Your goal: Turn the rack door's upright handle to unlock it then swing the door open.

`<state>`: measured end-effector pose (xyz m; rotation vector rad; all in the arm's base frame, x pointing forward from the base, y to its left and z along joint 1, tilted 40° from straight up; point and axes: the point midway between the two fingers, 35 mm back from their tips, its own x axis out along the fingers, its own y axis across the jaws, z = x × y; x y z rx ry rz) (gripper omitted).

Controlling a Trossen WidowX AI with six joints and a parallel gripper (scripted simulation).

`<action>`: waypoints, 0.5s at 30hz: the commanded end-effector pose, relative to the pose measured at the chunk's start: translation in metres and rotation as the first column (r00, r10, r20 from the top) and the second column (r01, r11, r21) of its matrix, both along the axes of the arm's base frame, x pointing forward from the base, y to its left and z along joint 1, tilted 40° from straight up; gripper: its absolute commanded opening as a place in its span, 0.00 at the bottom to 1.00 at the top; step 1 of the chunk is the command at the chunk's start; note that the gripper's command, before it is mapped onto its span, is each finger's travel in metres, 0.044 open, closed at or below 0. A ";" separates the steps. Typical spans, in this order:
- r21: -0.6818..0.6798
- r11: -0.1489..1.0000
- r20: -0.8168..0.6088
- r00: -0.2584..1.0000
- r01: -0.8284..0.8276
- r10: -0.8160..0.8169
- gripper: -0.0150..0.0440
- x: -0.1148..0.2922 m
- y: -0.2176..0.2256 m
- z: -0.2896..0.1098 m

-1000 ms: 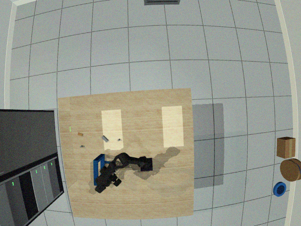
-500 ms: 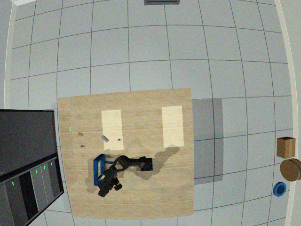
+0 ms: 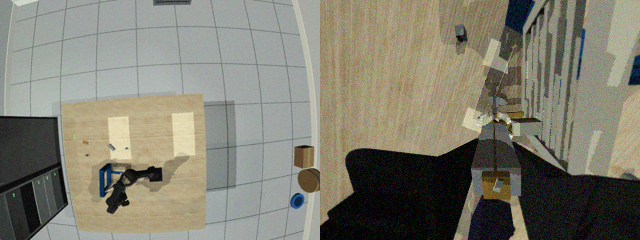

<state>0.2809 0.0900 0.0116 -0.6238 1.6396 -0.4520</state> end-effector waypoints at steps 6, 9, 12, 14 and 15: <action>-0.005 0.991 0.105 0.985 0.135 -0.134 0.30 0.003 0.016 -0.013; -0.004 0.985 0.137 0.976 0.174 -0.172 0.30 0.005 0.021 -0.018; -0.003 0.977 0.168 0.963 0.213 -0.209 0.30 0.007 0.027 -0.022; -0.001 0.971 0.189 0.954 0.238 -0.234 0.30 0.008 0.030 -0.025; 0.000 0.968 0.200 0.948 0.251 -0.246 0.30 0.009 0.032 -0.027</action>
